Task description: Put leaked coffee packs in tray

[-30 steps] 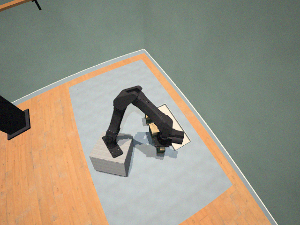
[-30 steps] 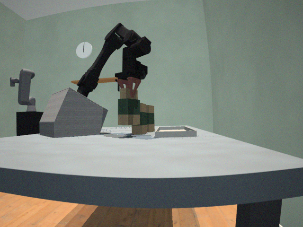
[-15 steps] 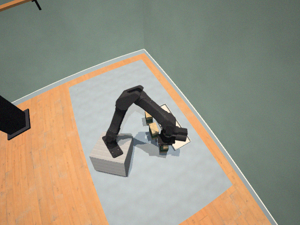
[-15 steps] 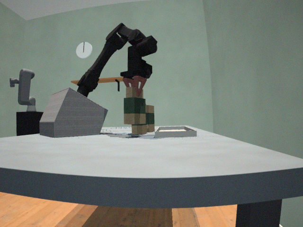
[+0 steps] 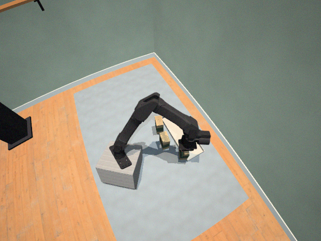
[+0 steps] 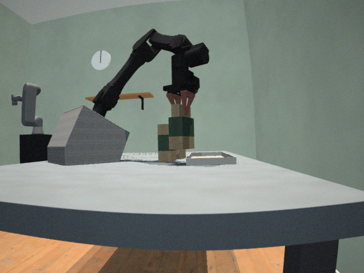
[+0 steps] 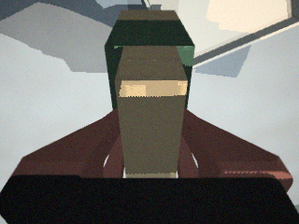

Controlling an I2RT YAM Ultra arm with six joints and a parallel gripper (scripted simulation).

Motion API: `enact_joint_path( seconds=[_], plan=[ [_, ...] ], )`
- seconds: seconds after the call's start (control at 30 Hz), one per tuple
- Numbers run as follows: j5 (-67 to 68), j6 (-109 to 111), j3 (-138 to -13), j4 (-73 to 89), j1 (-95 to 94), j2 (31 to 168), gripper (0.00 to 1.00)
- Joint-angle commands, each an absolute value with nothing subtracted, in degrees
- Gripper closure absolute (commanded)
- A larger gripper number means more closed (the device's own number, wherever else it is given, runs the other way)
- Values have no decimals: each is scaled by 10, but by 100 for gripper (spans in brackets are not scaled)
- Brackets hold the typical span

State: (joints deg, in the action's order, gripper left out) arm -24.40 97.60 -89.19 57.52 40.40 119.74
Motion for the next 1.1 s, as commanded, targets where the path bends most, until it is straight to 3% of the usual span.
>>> enact_joint_path(
  seconds=[0.0,0.67,1.07],
  plan=[
    [-250,952,-952,607,394,1221,75],
    [-247,910,-1218,717,367,1359,75],
    [-247,906,-1287,752,356,1394,75]
  ],
)
